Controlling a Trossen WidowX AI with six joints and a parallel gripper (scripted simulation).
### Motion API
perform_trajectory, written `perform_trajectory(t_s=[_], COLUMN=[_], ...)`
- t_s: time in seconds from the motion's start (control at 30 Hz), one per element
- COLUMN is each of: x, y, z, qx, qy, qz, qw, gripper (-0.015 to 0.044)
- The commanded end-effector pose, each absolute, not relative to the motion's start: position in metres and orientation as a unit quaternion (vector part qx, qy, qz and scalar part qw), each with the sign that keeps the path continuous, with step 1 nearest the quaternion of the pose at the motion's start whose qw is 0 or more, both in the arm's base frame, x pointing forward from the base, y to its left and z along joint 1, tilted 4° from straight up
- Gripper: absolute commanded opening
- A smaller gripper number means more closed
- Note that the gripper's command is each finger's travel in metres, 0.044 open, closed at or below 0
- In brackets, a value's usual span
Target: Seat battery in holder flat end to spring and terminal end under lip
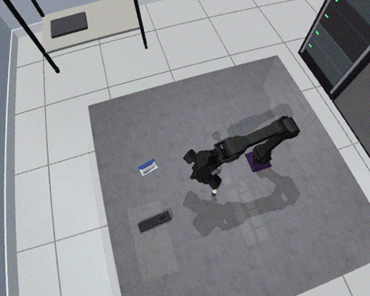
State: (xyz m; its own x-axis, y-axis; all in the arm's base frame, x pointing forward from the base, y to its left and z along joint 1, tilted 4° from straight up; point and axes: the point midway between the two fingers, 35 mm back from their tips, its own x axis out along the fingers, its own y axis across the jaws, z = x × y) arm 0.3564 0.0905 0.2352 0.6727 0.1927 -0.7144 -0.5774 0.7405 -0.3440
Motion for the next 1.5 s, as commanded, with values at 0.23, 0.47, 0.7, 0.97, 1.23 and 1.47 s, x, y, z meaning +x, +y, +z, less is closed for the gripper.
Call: perform_trajectory(t_s=[0.23, 0.47, 0.7, 0.97, 1.23, 1.47], x=[0.312, 0.312, 0.314, 0.318, 0.316, 0.305], y=[0.138, 0.138, 0.139, 0.143, 0.143, 0.147], z=[0.178, 0.178, 0.169, 0.114, 0.098, 0.098], qx=[-0.439, -0.439, -0.439, -0.439, -0.439, -0.439], qy=[0.518, 0.518, 0.518, 0.518, 0.518, 0.518], qz=[0.446, 0.446, 0.446, 0.446, 0.446, 0.446], qw=[0.583, 0.583, 0.583, 0.583, 0.583, 0.583], gripper=[0.0000, 0.0000, 0.0000, 0.0000, 0.0000, 0.0000])
